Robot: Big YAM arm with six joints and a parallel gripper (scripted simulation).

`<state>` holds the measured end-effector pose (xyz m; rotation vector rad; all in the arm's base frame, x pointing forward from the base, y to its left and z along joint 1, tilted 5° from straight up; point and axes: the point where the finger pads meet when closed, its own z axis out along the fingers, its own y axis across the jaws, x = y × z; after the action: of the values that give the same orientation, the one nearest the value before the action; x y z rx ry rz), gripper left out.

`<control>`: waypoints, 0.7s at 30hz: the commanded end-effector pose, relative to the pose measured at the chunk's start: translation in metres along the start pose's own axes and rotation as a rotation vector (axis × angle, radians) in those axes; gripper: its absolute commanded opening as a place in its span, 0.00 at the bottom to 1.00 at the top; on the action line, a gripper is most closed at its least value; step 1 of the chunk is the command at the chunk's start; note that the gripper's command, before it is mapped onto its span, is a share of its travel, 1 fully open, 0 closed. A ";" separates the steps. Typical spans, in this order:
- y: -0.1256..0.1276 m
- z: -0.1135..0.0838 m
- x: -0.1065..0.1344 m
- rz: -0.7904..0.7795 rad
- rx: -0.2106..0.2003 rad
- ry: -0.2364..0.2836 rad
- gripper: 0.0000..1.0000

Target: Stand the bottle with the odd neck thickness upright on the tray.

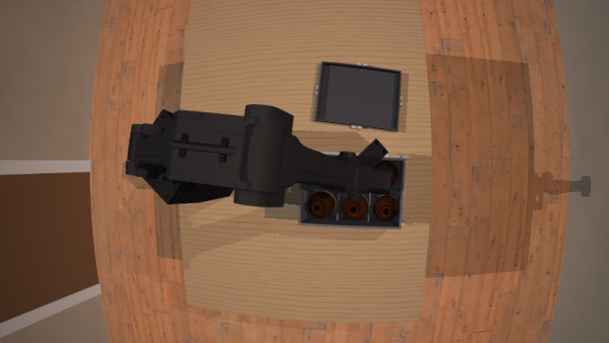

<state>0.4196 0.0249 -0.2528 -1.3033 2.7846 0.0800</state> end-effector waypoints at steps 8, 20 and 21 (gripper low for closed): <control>-0.007 -0.001 -0.017 -0.007 0.028 -0.023 0.61; -0.007 -0.001 -0.017 -0.007 0.028 -0.023 0.00; -0.007 -0.001 -0.017 -0.007 0.028 -0.023 0.00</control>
<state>0.4196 0.0249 -0.2528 -1.3031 2.7846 0.0800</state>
